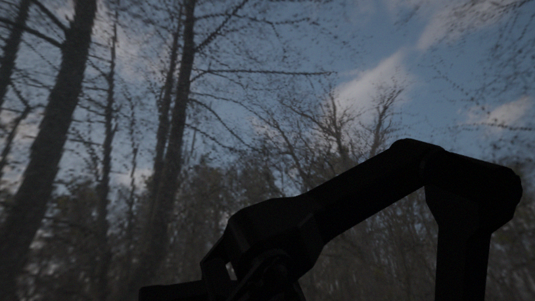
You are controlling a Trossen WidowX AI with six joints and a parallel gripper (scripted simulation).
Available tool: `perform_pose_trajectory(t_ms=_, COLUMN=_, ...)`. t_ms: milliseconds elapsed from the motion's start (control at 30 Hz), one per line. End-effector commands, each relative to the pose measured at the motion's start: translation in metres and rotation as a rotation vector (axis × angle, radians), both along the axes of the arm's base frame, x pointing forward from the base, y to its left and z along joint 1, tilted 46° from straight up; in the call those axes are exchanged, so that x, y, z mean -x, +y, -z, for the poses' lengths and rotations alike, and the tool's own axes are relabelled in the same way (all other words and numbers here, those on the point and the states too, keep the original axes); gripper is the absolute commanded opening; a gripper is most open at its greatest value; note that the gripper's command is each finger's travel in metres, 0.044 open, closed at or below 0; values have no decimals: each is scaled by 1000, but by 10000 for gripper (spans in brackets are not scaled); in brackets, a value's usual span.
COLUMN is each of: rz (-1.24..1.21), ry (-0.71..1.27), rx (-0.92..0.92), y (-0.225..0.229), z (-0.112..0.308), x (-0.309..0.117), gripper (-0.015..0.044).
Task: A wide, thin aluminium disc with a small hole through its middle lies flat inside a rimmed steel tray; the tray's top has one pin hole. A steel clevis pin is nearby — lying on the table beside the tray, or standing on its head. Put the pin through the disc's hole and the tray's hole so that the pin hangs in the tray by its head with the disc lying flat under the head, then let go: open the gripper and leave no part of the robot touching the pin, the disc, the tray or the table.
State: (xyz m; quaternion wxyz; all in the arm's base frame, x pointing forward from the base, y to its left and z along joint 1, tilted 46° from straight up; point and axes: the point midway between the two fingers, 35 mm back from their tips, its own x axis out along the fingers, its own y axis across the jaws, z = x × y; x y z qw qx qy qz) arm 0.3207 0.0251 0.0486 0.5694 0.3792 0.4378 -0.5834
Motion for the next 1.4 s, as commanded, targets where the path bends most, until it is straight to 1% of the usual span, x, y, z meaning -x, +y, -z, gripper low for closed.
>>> perform_pose_trajectory(t_ms=0, rz=4, ry=2, rx=-2, y=0, z=1, x=3, gripper=0)
perform_pose_trajectory(t_ms=1367, rz=0, ry=3, rx=0, y=-2, z=1, x=11, gripper=0)
